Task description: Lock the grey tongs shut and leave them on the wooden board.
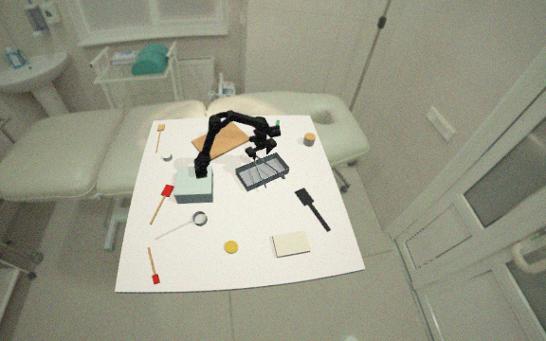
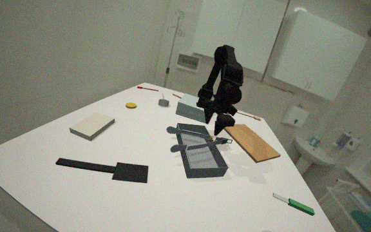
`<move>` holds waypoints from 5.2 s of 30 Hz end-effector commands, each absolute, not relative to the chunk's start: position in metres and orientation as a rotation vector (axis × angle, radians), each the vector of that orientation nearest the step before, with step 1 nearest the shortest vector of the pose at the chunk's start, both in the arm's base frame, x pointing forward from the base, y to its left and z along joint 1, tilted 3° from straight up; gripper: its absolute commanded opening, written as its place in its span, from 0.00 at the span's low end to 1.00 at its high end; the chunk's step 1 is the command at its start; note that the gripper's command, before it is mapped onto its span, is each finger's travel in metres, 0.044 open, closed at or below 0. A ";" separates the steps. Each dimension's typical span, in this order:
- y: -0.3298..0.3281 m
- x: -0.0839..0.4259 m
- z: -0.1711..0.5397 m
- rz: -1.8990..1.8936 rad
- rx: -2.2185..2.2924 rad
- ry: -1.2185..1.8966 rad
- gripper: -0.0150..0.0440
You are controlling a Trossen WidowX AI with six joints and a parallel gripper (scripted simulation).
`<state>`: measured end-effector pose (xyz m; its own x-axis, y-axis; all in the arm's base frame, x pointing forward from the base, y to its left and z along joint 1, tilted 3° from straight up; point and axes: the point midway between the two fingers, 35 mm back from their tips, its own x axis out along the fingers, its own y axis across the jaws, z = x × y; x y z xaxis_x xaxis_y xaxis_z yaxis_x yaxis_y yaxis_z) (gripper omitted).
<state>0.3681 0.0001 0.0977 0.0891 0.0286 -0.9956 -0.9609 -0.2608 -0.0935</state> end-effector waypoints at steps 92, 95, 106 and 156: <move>0.001 0.376 -0.001 1.349 -1.403 1.005 0.74; 0.001 0.376 -0.001 1.349 -1.403 1.005 0.71; 0.001 0.376 -0.001 1.349 -1.403 1.005 0.58; -0.003 0.370 0.099 1.350 -1.394 1.008 0.00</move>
<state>0.3695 -0.0035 0.0968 0.0607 0.0373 -0.9975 -0.9693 -0.2363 -0.0678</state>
